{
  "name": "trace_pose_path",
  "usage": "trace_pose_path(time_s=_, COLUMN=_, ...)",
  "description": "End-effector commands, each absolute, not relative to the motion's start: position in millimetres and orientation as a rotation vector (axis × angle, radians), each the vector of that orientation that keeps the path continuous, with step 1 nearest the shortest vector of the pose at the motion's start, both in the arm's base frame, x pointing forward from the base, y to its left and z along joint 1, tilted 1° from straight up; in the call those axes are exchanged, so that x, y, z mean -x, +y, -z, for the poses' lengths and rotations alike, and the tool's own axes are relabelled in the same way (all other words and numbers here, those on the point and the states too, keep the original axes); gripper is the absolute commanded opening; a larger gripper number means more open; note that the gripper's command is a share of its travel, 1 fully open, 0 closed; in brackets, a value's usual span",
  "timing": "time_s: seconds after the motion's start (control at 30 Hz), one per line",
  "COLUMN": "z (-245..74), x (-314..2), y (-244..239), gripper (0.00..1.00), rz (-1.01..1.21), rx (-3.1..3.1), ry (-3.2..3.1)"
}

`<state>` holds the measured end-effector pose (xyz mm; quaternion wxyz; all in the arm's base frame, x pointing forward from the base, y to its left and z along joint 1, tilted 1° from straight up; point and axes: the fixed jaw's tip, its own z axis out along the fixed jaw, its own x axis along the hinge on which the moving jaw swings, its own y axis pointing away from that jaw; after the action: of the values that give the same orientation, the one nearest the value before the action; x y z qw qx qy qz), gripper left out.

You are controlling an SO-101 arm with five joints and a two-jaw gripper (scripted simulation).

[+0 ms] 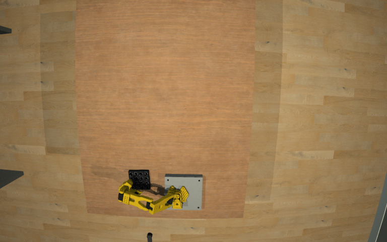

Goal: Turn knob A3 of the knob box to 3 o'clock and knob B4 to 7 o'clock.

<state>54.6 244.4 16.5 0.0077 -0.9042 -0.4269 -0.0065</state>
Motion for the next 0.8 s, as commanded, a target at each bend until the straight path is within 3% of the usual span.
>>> trace_pose_path(time_s=0.0, z=-11.5, x=-55.6, y=242.8, gripper=0.1, rz=0.003, rx=2.839, ry=-1.339)
trace_pose_path(time_s=0.77, z=9.4, x=-55.8, y=242.8, gripper=0.1, rz=0.003, rx=2.839, ry=-1.339)
